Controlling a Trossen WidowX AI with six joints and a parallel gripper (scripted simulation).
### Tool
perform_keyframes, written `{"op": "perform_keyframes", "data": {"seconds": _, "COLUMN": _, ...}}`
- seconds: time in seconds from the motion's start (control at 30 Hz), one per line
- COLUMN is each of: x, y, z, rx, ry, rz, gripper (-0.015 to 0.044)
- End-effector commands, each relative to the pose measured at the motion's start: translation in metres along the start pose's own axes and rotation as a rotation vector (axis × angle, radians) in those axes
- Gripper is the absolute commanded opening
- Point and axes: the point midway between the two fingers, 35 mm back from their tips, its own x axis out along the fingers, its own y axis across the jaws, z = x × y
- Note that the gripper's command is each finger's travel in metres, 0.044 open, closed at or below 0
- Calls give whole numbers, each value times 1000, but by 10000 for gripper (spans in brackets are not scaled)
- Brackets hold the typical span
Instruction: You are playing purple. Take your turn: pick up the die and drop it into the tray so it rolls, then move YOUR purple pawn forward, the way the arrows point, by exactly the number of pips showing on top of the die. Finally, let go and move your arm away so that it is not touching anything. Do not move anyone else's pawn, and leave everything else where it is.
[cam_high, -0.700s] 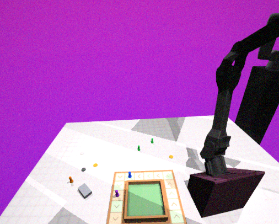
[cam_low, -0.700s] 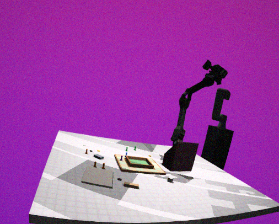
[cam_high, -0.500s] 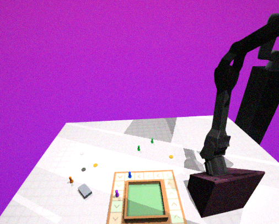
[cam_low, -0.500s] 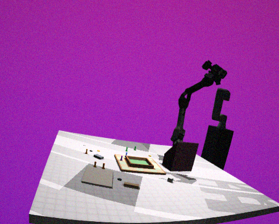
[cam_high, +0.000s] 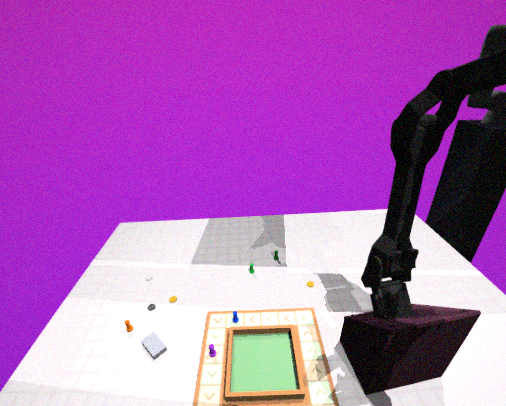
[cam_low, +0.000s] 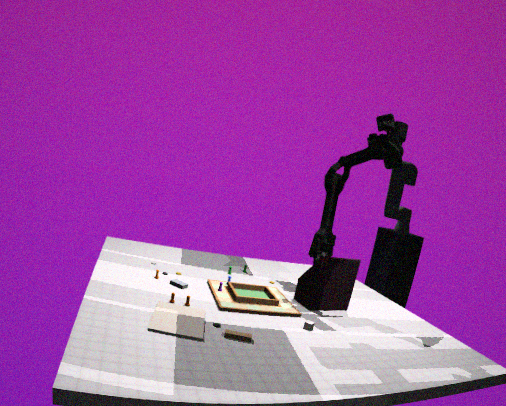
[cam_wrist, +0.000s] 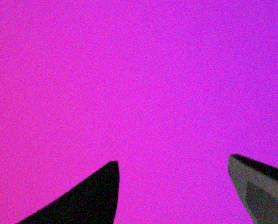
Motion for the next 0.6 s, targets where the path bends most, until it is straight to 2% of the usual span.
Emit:
{"op": "perform_keyframes", "data": {"seconds": 0.0, "x": 40, "y": -47, "z": 12, "rx": -236, "ry": -26, "rz": -106, "gripper": 275}}
{"op": "perform_keyframes", "data": {"seconds": 0.3, "x": 121, "y": -177, "z": 67, "rx": -780, "ry": -4, "rz": -458, "gripper": 275}}
{"op": "perform_keyframes", "data": {"seconds": 0.57, "x": 148, "y": -297, "z": 139, "rx": -1160, "ry": 159, "rz": -837, "gripper": 275}}
